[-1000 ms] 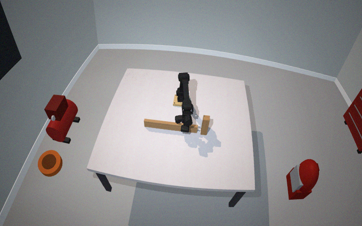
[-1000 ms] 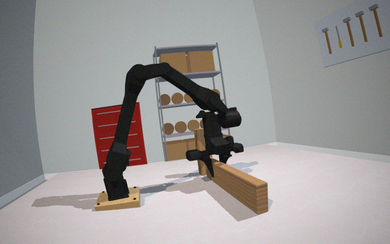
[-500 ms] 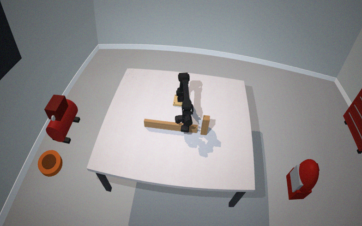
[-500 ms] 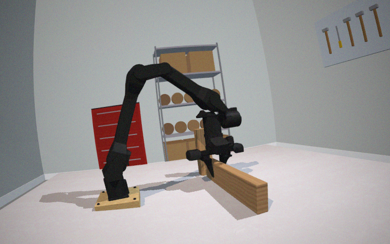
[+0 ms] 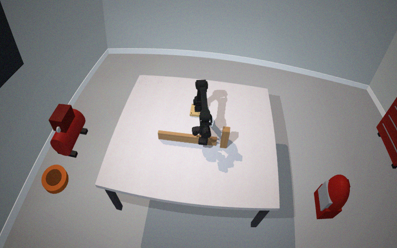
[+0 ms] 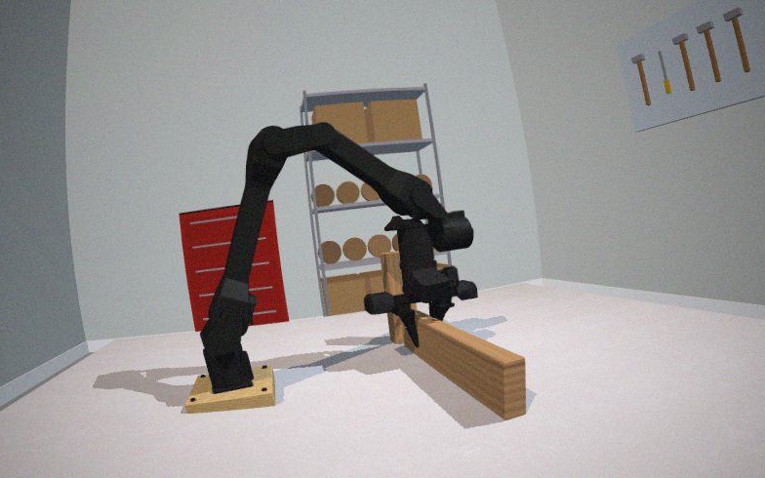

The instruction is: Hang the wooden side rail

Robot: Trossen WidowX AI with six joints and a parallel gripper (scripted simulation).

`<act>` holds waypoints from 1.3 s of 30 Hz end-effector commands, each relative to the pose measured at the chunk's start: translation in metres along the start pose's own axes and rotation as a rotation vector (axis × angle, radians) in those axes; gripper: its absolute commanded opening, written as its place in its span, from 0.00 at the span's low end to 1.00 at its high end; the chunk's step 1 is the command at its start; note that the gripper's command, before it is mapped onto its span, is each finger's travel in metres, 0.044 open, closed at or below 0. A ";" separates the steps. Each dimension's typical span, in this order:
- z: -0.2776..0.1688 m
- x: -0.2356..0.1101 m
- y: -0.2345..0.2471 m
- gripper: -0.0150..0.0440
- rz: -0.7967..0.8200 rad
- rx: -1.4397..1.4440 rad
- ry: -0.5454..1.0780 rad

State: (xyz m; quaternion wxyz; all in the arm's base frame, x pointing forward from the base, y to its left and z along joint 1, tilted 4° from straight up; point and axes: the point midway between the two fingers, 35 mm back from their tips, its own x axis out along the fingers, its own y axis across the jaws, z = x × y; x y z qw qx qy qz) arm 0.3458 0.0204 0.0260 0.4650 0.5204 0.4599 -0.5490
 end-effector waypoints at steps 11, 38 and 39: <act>0.000 -0.005 0.001 0.25 0.005 0.000 -0.002; 0.000 -0.009 0.001 0.25 0.005 0.000 -0.002; 0.000 -0.010 0.001 0.25 0.005 0.000 -0.002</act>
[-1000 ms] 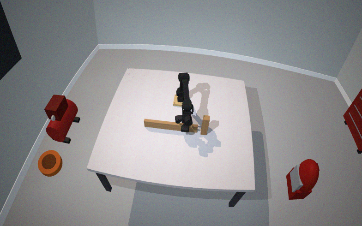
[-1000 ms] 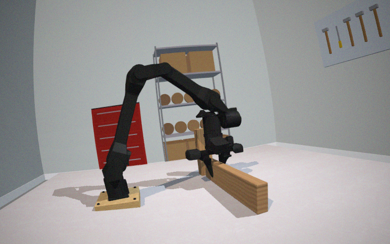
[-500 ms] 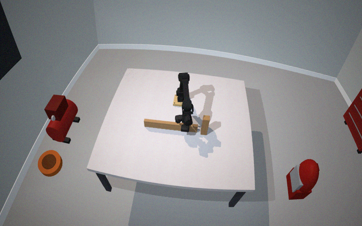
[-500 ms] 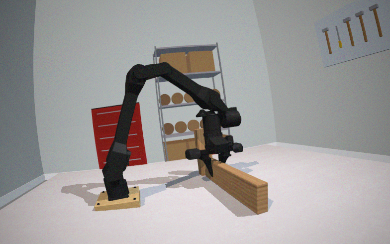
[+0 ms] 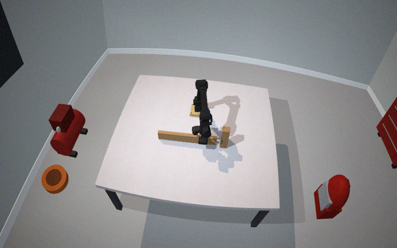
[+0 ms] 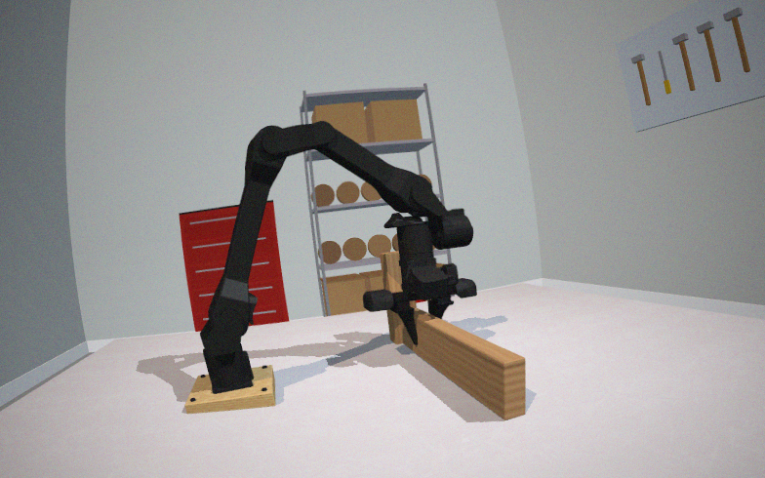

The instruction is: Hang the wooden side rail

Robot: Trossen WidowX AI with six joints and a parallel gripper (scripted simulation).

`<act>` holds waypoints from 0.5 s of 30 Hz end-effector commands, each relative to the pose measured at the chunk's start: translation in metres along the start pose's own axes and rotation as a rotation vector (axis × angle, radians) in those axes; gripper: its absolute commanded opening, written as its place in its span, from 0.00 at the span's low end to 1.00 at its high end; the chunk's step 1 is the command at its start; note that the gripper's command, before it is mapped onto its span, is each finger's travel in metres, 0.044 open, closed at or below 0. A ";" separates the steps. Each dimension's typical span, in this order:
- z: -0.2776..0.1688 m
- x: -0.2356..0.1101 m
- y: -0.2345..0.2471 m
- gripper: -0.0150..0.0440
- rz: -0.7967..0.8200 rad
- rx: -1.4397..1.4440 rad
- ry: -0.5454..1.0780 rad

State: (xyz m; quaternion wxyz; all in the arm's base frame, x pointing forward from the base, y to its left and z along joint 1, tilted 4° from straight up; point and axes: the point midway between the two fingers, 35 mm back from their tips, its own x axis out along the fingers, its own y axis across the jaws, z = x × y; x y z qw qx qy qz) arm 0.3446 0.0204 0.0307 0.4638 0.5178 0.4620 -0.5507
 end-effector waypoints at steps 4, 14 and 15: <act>0.000 -0.006 0.002 0.25 0.012 0.002 0.000; 0.000 -0.007 0.002 0.25 0.012 0.002 0.000; 0.000 -0.007 0.002 0.25 0.012 0.002 0.000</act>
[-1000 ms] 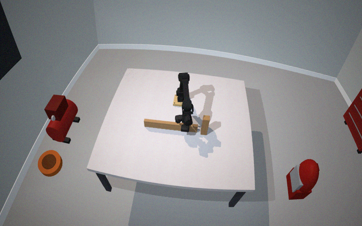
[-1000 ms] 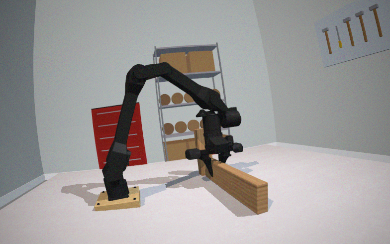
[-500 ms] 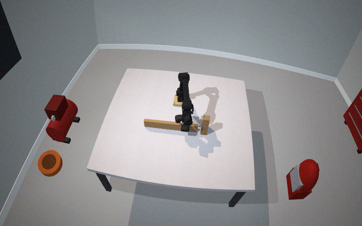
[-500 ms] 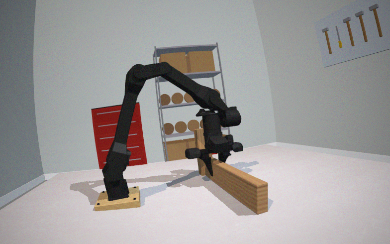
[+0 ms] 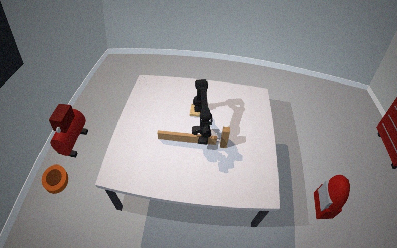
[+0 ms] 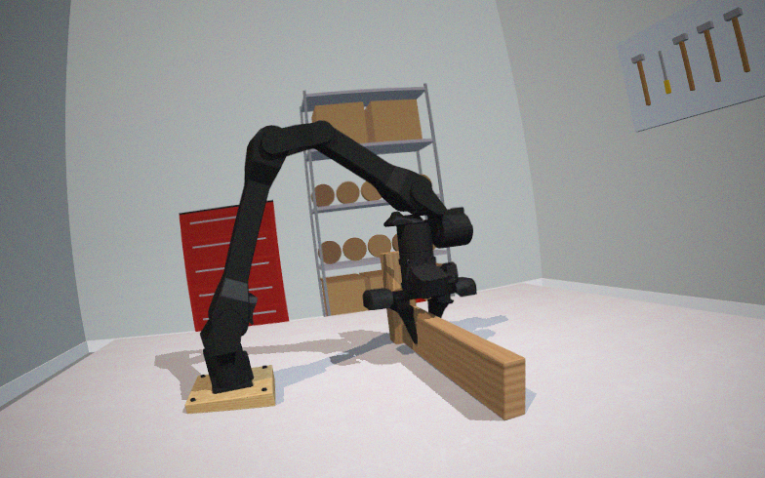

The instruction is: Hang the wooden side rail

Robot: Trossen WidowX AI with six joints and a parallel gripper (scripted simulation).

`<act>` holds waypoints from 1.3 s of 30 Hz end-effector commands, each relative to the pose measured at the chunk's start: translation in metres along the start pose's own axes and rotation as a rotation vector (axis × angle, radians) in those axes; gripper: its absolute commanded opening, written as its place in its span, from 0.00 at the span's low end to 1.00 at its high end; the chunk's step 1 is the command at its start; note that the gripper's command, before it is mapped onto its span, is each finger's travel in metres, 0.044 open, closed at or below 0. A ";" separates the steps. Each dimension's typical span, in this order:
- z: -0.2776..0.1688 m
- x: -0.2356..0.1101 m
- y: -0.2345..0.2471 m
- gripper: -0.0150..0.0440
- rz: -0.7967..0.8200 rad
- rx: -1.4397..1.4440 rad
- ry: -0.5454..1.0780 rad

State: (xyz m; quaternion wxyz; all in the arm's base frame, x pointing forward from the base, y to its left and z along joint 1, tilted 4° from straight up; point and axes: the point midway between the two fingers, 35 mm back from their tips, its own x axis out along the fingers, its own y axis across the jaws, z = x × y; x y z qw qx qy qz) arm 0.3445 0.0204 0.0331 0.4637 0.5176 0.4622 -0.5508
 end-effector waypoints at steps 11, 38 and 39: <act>0.000 -0.007 0.002 0.25 0.013 0.002 0.000; 0.000 -0.011 0.002 0.25 0.013 0.002 0.000; 0.000 -0.011 0.002 0.25 0.013 0.002 0.000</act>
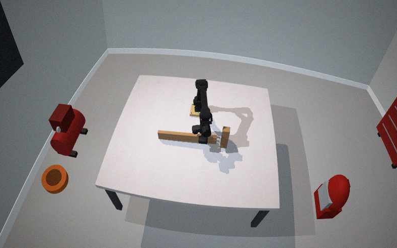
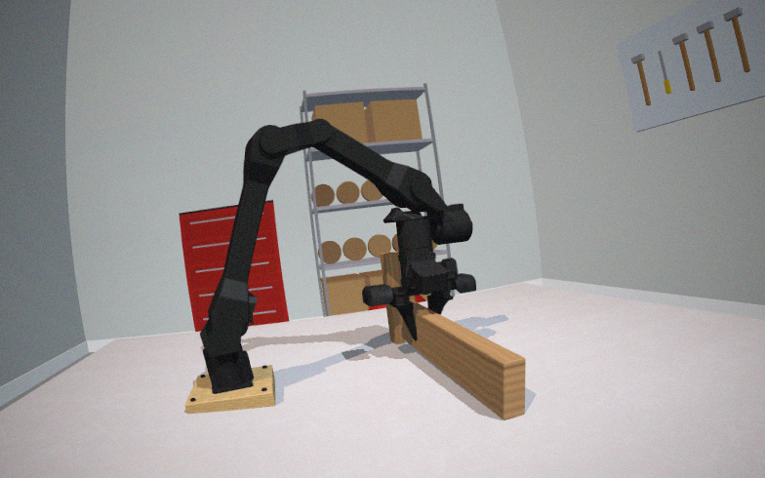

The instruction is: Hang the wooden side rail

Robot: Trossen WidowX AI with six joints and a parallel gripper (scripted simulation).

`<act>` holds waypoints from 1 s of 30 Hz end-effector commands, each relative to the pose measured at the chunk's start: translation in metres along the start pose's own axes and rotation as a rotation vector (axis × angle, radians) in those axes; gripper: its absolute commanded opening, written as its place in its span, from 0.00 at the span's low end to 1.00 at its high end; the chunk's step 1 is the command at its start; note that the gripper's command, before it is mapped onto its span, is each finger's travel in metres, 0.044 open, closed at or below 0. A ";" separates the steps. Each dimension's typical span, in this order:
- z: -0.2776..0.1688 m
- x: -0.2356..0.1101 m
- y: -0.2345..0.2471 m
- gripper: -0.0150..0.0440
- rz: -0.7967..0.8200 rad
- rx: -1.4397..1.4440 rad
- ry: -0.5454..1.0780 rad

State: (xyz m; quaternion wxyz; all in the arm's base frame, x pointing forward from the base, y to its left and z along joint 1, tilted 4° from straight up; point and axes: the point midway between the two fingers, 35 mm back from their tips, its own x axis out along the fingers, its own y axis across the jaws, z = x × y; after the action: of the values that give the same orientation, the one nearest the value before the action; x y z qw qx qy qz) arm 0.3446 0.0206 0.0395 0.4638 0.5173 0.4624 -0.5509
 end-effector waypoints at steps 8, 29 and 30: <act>0.000 -0.006 0.002 0.25 0.013 0.003 0.000; 0.000 -0.009 0.003 0.25 0.013 0.003 0.000; -0.001 -0.009 0.003 0.25 0.013 0.003 0.000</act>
State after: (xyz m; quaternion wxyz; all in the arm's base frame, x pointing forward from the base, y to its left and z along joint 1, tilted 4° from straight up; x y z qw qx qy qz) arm 0.3448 0.0209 0.0440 0.4638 0.5173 0.4625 -0.5508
